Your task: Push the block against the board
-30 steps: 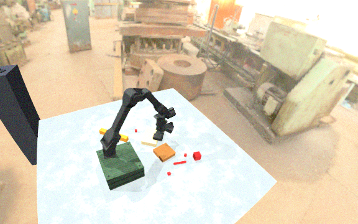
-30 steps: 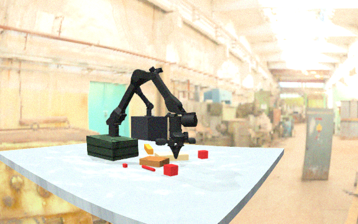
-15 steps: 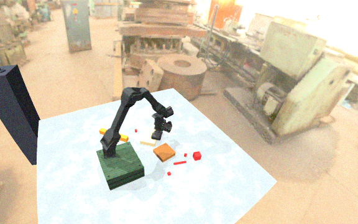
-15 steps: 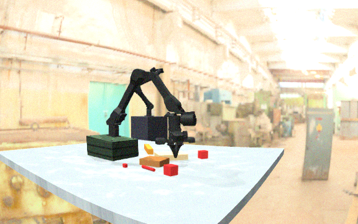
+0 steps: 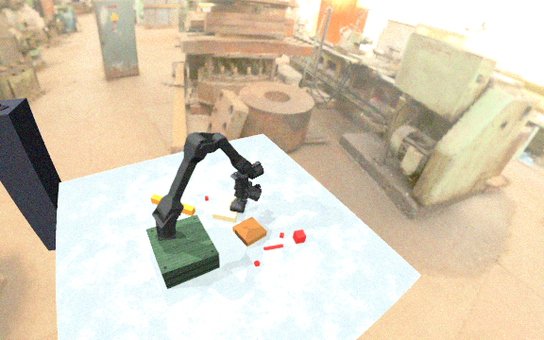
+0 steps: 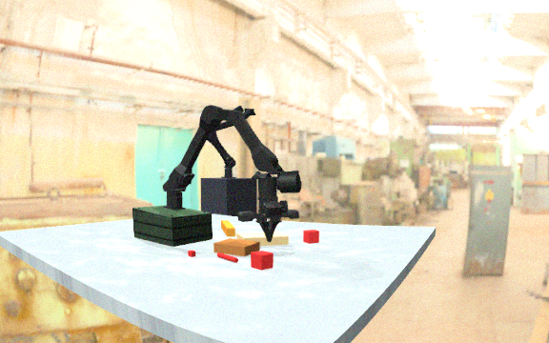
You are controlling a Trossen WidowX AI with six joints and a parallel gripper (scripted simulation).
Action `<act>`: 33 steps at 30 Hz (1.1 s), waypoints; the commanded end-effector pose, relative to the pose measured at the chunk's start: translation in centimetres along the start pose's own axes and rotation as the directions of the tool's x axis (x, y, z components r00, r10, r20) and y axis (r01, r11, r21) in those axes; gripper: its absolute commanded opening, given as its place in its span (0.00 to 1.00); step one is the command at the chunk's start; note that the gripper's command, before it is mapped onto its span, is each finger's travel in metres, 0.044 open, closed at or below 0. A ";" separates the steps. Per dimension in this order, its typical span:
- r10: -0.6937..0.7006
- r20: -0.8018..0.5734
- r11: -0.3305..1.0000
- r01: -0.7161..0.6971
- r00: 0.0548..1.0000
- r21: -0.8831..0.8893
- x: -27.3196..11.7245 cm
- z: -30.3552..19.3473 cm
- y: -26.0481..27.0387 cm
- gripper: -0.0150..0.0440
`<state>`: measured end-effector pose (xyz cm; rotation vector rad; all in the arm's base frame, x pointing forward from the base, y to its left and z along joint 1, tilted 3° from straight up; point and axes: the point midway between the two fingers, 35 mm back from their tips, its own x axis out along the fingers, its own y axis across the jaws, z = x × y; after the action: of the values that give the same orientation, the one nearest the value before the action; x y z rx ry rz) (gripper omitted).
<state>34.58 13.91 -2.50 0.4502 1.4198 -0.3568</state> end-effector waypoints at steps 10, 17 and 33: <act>-0.020 -0.033 1.000 0.020 0.999 -0.006 0.6 -1.2 -0.5 0.25; -0.020 -0.033 1.000 0.020 0.999 -0.006 0.6 -1.2 -0.5 0.25; -0.020 -0.032 1.000 0.019 0.999 -0.006 0.7 0.9 -0.1 0.25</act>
<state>34.96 13.58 -2.98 0.4434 1.4497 -0.3643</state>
